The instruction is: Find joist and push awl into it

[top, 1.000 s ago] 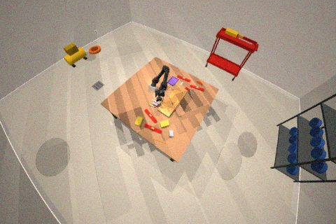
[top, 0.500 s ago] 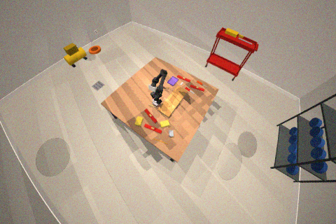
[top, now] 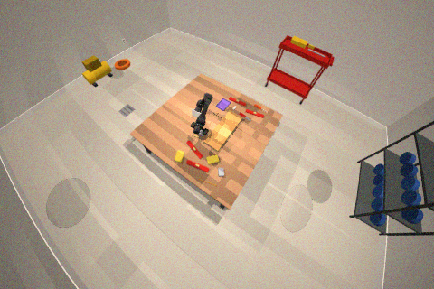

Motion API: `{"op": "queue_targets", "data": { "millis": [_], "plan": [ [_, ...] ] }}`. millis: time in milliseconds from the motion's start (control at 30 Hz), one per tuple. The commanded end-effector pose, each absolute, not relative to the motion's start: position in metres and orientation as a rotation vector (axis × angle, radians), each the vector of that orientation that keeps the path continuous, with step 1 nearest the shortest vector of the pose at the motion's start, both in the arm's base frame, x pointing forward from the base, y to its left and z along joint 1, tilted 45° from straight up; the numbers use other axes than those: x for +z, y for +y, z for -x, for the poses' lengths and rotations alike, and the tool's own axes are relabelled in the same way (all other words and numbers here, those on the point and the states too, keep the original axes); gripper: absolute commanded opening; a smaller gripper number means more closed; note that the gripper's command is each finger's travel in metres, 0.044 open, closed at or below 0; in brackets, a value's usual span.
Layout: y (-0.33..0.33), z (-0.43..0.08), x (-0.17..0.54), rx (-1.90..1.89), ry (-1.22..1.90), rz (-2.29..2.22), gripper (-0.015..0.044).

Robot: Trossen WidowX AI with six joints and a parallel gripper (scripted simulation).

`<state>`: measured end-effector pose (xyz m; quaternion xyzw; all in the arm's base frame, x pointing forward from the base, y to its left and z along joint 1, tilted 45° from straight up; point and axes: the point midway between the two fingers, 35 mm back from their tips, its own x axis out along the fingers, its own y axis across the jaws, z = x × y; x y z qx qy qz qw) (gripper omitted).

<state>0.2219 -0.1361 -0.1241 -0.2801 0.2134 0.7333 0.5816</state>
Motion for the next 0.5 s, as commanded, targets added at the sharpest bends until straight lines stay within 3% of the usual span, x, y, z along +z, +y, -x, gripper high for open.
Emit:
{"op": "queue_targets", "data": {
  "millis": [0, 467],
  "plan": [
    [-0.138, -0.224, -0.125, 1.711, 0.473, 0.666, 0.0440],
    [-0.128, -0.223, -0.136, 1.710, 0.474, 0.665, 0.0440]
  ]
}}
